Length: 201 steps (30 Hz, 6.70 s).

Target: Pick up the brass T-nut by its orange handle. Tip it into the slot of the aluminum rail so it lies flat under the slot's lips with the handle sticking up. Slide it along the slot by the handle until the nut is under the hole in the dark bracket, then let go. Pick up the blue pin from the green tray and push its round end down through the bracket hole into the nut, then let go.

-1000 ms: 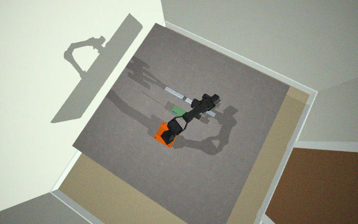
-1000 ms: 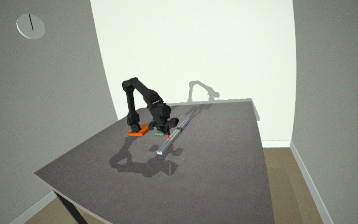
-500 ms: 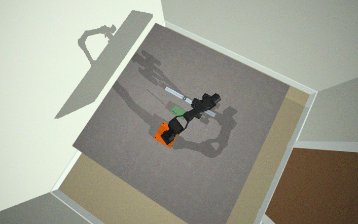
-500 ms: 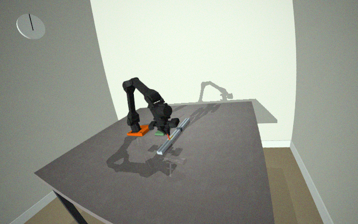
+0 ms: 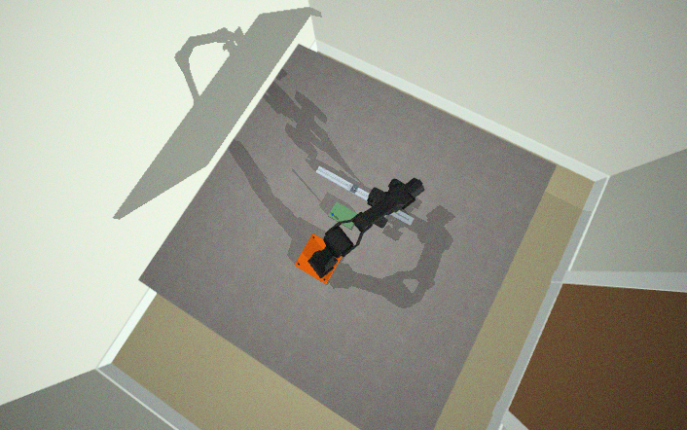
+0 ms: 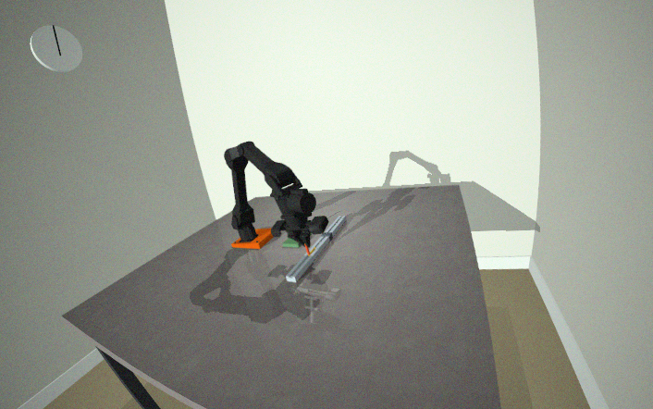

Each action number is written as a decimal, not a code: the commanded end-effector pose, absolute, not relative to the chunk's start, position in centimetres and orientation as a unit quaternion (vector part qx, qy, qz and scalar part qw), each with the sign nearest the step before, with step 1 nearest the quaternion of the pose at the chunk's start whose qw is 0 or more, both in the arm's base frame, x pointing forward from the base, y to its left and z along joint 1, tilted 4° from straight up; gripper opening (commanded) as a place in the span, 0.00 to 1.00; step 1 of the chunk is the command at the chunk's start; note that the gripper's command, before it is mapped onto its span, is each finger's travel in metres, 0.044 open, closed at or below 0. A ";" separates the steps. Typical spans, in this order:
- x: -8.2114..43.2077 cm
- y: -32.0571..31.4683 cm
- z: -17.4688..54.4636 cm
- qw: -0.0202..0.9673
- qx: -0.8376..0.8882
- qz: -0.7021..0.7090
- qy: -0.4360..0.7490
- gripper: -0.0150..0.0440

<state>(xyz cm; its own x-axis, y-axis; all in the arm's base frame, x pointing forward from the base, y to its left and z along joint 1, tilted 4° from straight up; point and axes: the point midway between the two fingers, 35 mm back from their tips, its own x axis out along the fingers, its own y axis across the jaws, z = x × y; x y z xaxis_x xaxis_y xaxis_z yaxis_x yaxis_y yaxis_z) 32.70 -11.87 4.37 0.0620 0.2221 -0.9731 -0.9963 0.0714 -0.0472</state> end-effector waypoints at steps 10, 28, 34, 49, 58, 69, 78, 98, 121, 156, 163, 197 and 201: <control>32.9 -11.9 4.3 0.578 -0.431 0.527 0.451 0.00; 33.1 -12.0 4.3 0.571 -0.422 0.534 0.460 0.00; 33.2 -11.8 4.3 0.569 -0.420 0.535 0.461 0.00; 33.3 -9.5 4.3 0.572 -0.422 0.535 0.457 0.00; 33.4 -8.3 4.3 0.572 -0.422 0.535 0.457 0.00; 33.5 -7.0 4.3 0.572 -0.421 0.536 0.456 0.00; 33.6 -5.8 4.3 0.573 -0.421 0.536 0.456 0.00; 33.8 -3.2 4.3 0.573 -0.420 0.536 0.455 0.00; 33.9 -1.7 4.3 0.574 -0.420 0.537 0.455 0.00; 33.9 -1.3 4.4 0.574 -0.420 0.537 0.455 0.00; 33.9 -1.2 4.4 0.574 -0.420 0.537 0.455 0.00; 33.9 -1.2 4.4 0.574 -0.420 0.537 0.454 0.00; 33.9 -1.2 4.4 0.574 -0.420 0.537 0.454 0.00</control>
